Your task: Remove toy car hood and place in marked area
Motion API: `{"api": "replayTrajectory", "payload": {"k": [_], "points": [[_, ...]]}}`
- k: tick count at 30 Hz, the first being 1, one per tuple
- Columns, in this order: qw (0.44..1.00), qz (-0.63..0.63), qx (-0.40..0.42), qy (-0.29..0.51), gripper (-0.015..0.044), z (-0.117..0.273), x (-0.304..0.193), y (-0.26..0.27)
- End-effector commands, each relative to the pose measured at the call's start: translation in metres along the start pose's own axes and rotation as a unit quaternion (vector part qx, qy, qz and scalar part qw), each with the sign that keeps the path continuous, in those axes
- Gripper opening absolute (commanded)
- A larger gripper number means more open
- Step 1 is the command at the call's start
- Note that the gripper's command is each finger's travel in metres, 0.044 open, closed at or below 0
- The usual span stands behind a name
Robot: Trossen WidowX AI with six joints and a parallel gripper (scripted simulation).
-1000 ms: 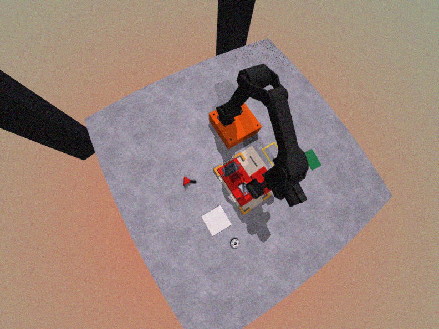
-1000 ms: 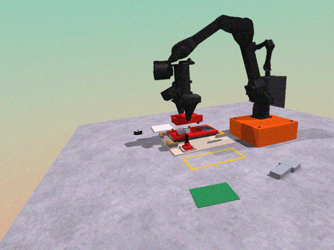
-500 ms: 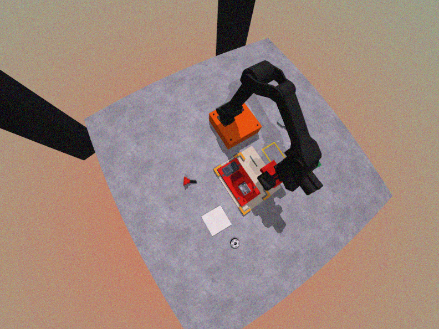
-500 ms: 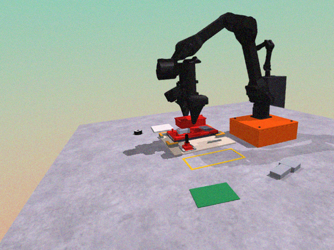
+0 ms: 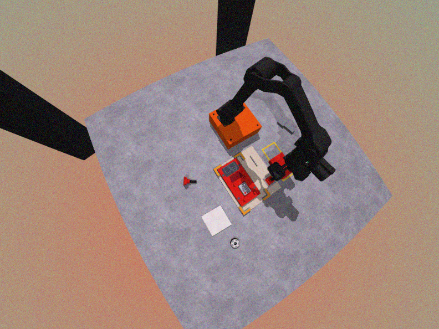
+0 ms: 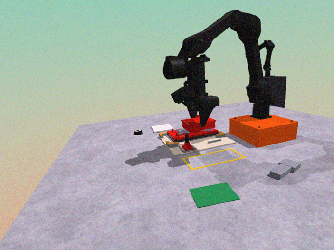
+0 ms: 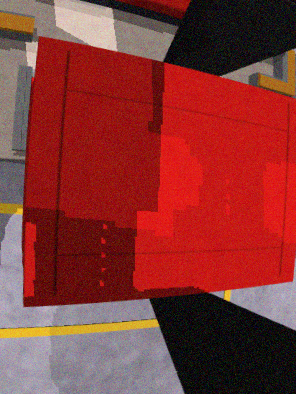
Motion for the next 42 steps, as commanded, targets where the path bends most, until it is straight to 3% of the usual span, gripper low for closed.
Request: {"api": "replayTrajectory", "payload": {"k": [1, 16, 42], "points": [[1.0, -0.001, -0.001, 0.002, 0.0, 0.0, -0.002, 0.013], [1.0, -0.001, 0.002, 0.002, 0.0, 0.002, -0.009, 0.063], [1.0, -0.001, 0.002, 0.002, 0.0, -0.011, -0.008, 0.064]]}}
Point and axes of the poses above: the point midway between the two fingers, 35 mm back from their tips, its own z axis back along the fingers, its own y axis across the jaws, x = y × z, the point moved 4 cm from there along z, back along the fingers, and after that the axes turned 12 degrees about z, right-handed, at the moved point
